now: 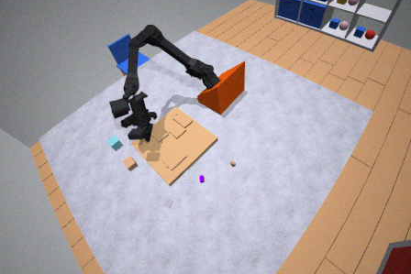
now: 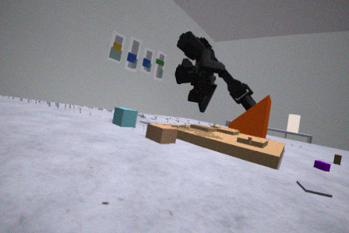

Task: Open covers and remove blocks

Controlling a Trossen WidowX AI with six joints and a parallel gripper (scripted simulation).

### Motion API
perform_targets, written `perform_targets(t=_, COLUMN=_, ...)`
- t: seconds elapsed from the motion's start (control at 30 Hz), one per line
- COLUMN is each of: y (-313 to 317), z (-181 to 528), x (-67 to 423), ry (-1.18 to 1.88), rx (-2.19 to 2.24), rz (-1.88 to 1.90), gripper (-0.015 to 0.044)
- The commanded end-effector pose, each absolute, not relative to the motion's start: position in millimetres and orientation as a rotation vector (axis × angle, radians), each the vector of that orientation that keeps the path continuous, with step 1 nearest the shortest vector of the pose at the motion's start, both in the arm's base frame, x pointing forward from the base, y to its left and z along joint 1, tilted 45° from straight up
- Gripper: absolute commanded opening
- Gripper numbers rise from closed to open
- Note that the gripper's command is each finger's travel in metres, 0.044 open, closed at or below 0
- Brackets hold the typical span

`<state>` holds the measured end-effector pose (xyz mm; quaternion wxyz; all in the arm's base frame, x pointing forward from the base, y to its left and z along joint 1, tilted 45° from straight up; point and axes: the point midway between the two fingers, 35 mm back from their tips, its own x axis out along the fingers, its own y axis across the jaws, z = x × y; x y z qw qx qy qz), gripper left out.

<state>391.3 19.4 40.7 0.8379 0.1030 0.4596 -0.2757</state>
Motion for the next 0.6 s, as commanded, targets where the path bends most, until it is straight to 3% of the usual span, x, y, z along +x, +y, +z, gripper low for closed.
perform_targets(t=0.0, y=16, z=37, x=371, ry=1.041, rx=0.072, rz=-0.586, gripper=0.0)
perform_targets(t=0.57, y=0, z=48, x=292, ry=1.346, rx=-0.677, rz=-0.484, gripper=0.0)
